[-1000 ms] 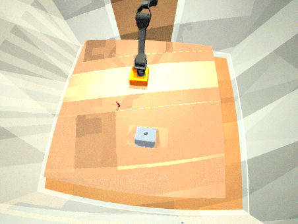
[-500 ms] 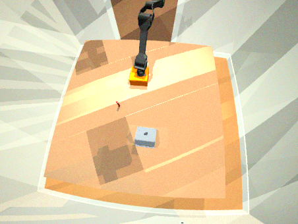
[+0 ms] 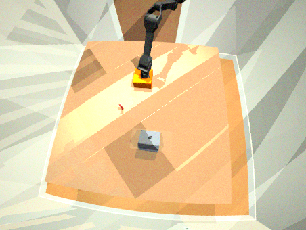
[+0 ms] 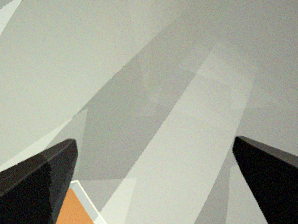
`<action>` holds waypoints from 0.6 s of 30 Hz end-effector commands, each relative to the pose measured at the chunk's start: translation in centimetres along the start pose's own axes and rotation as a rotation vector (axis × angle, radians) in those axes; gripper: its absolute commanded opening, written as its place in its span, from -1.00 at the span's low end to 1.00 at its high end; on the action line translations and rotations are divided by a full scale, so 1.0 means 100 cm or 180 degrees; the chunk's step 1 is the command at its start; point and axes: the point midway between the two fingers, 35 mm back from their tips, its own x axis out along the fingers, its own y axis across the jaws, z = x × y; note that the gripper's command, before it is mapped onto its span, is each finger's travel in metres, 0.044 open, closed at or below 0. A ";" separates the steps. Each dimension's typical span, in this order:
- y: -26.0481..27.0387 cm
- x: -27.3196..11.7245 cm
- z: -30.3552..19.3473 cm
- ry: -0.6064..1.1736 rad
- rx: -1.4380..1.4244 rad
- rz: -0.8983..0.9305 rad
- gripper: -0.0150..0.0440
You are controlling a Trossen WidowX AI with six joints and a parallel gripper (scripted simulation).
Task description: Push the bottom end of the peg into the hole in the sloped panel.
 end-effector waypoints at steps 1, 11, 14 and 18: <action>-0.012 0.006 -0.018 0.0103 -0.0125 -0.0025 1.00; -0.059 0.019 -0.069 0.0443 -0.0455 -0.0191 1.00; -0.073 0.021 -0.084 0.0558 -0.0537 -0.0237 1.00; -0.092 0.023 -0.105 0.0713 -0.0644 -0.0294 1.00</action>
